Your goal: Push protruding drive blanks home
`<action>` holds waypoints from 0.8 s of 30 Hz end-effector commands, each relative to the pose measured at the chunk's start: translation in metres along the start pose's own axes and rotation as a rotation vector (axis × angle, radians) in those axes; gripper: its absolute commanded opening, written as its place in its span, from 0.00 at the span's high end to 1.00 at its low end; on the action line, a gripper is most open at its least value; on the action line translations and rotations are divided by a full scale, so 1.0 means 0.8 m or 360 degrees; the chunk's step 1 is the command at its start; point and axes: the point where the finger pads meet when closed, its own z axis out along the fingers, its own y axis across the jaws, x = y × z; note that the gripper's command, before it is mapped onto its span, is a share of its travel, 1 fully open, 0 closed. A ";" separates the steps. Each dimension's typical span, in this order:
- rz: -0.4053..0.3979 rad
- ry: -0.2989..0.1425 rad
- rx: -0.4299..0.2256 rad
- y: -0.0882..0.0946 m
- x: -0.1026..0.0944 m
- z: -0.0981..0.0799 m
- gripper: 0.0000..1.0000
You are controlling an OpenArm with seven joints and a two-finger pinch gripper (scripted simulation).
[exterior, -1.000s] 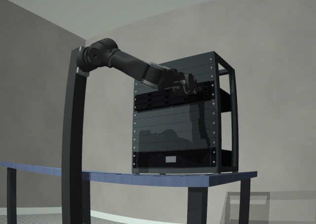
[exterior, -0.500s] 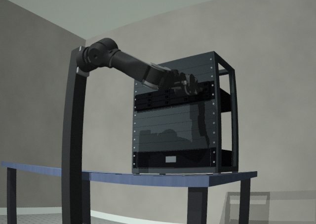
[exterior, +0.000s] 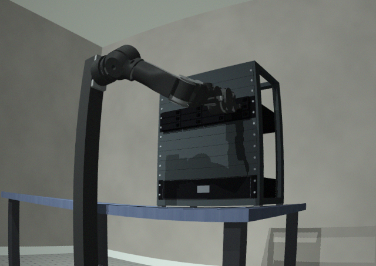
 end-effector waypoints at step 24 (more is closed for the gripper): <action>-0.0005 0.0008 0.0000 0.001 0.002 0.004 1.00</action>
